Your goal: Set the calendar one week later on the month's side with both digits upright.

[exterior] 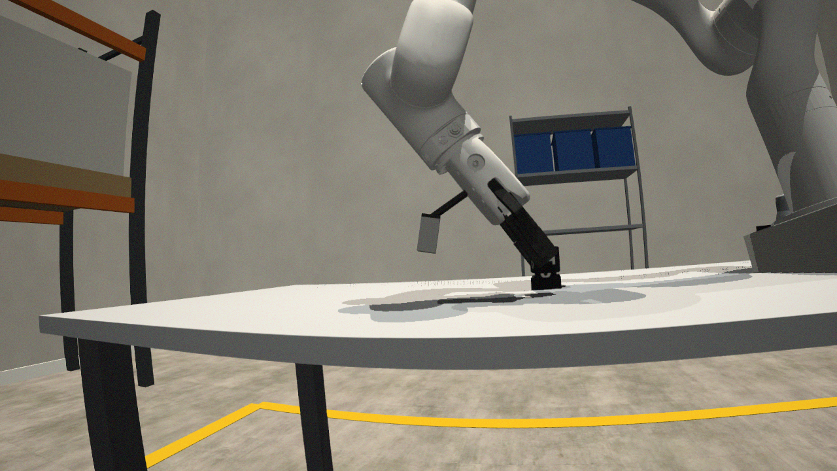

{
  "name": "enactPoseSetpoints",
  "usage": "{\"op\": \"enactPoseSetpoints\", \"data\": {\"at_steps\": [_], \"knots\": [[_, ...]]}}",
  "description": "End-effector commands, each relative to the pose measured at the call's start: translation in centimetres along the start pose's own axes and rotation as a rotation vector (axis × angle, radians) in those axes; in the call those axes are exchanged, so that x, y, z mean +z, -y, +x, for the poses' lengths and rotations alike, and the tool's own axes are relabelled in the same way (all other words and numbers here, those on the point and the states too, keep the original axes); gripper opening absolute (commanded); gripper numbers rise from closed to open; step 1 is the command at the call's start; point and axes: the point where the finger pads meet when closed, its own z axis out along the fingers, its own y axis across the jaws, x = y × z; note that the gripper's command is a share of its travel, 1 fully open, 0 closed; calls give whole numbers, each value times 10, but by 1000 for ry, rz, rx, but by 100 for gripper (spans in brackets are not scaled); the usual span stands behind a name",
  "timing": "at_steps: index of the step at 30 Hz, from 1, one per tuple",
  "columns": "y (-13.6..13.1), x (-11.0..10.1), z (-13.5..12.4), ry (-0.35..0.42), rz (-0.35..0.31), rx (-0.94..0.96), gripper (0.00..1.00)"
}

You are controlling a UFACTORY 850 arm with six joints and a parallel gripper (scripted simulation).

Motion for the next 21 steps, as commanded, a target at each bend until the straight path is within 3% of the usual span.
{"op": "enactPoseSetpoints", "data": {"at_steps": [1,21], "knots": [[0,6,5,-1,0,0,29],[0,17,13,-1,0,0,29]]}}
